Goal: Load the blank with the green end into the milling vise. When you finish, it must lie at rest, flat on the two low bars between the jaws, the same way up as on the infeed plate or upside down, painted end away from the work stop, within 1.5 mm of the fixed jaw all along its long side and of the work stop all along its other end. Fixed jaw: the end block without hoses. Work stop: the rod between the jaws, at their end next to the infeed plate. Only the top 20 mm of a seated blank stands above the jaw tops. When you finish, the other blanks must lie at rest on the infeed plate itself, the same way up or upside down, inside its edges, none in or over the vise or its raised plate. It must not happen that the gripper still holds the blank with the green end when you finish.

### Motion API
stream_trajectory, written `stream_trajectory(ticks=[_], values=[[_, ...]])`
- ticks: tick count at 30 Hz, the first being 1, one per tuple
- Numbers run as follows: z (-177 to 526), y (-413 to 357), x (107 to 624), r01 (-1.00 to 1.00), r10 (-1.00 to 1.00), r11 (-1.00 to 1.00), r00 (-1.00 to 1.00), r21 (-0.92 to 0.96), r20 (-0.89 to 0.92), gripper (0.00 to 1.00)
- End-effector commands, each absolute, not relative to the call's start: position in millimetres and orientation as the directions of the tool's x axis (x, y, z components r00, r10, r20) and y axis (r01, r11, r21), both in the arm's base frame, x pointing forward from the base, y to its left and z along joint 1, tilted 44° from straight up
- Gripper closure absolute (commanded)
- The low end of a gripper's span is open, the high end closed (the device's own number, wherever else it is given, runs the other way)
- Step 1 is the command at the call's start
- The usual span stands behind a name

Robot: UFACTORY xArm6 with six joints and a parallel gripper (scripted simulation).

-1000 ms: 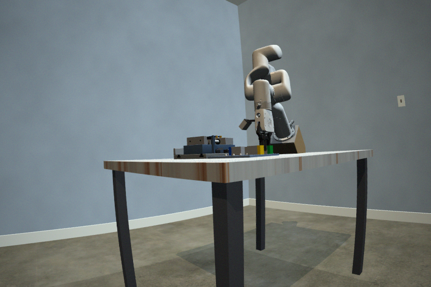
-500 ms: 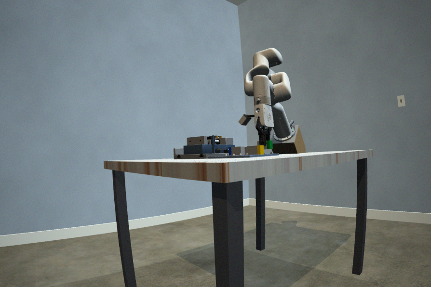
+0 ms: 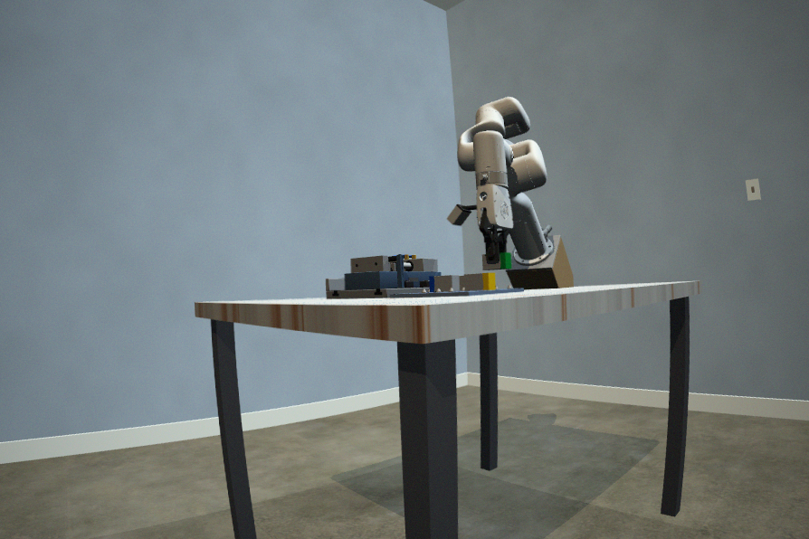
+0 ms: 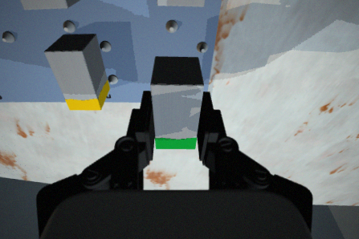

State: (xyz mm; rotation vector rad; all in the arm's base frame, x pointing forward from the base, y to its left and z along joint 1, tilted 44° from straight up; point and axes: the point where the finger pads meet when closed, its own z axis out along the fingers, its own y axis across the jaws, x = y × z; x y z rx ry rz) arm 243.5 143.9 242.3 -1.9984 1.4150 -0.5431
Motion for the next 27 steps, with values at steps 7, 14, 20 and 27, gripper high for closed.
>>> stream_trajectory(ticks=[7,14,20,27], values=[[251,141,235,-0.681,-0.94,-0.23,0.341,-0.696,-0.023,1.0],[266,136,222,-0.681,-0.94,-0.23,0.341,-0.696,-0.023,1.0],[272,133,216,-0.681,-0.94,-0.23,0.341,-0.696,-0.023,1.0],[282,130,207,-0.681,-0.94,-0.23,0.341,-0.696,-0.023,1.0]])
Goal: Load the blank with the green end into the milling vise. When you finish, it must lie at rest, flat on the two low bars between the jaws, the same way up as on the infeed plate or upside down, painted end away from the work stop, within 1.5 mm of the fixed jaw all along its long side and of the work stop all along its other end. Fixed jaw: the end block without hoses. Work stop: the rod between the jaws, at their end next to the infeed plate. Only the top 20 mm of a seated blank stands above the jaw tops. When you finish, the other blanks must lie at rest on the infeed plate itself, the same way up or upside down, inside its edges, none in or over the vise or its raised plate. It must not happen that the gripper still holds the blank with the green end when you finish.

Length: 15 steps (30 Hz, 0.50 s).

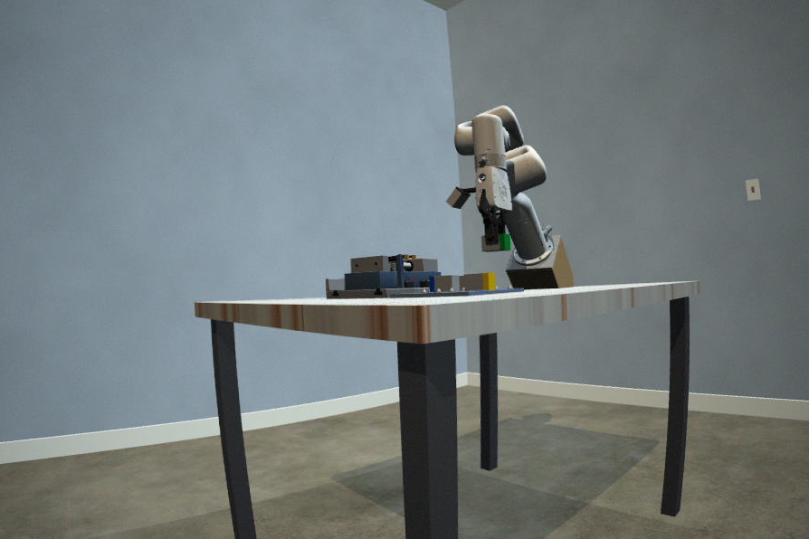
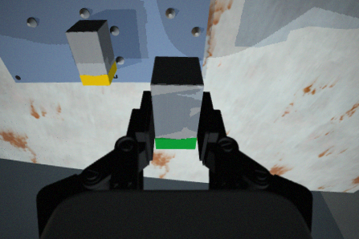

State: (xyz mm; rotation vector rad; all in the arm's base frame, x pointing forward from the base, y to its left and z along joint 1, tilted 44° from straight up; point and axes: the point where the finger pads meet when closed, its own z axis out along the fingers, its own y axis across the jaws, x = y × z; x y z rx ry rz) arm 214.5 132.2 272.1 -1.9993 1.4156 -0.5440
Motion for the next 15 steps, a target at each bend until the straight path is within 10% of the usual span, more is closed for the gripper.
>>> stream_trajectory(ticks=[1,15], values=[[285,129,204,-0.681,-0.94,-0.23,0.341,-0.696,-0.023,1.0],[304,121,187,-0.682,-0.938,-0.23,0.345,-0.694,-0.028,1.0]])
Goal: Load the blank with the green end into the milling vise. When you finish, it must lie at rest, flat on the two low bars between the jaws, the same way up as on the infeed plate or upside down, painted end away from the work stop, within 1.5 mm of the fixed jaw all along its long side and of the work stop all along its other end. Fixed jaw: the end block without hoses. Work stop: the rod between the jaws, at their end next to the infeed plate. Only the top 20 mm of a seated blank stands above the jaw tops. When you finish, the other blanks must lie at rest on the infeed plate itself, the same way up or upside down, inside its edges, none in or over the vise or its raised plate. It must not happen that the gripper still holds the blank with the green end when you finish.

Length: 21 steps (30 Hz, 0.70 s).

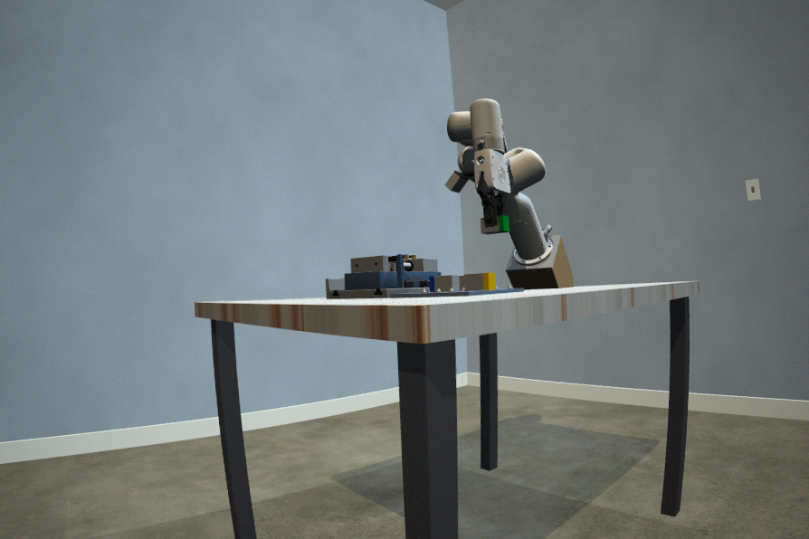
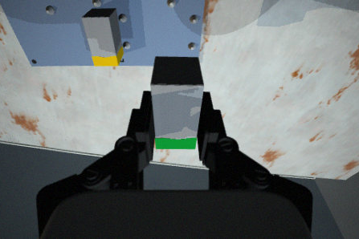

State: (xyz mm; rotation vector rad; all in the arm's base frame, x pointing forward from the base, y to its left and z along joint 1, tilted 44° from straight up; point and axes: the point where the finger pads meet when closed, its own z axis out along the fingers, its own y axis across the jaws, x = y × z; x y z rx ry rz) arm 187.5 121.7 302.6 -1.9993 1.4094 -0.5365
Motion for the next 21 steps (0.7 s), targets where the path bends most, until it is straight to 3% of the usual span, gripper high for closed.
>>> stream_trajectory(ticks=[1,21], values=[[304.6,121.3,186.8,-0.682,-0.938,-0.23,0.345,-0.694,-0.028,1.0],[305.0,121.0,184.9,-0.681,-0.94,-0.23,0.341,-0.695,-0.024,1.0]])
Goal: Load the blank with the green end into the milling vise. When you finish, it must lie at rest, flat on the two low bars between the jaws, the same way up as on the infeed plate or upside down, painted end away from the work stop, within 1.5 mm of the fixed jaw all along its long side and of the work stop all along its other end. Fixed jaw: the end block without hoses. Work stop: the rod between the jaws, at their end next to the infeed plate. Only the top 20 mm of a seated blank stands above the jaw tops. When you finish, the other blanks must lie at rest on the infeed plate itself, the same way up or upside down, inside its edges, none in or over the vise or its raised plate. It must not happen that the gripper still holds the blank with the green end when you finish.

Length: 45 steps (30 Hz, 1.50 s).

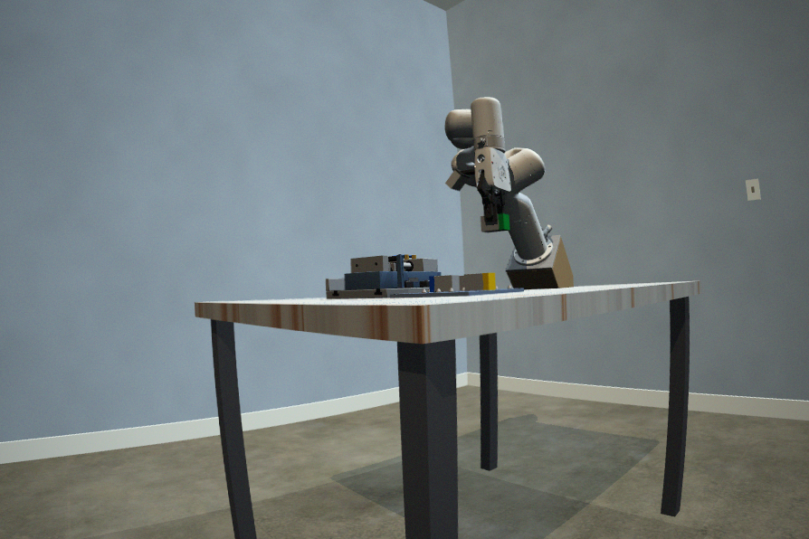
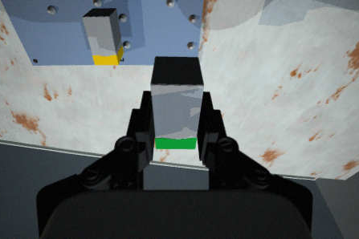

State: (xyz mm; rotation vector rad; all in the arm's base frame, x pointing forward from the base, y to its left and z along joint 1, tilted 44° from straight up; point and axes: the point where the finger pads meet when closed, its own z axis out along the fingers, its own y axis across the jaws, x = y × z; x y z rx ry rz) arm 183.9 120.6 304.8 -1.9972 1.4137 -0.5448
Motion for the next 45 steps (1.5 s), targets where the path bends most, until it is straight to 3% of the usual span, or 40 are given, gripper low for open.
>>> stream_trajectory(ticks=[1,45], values=[[304.6,121.1,185.3,-0.681,-0.94,-0.23,0.341,-0.695,-0.024,1.0],[300.0,122.9,190.1,-0.681,-0.94,-0.229,0.341,-0.695,-0.023,1.0]])
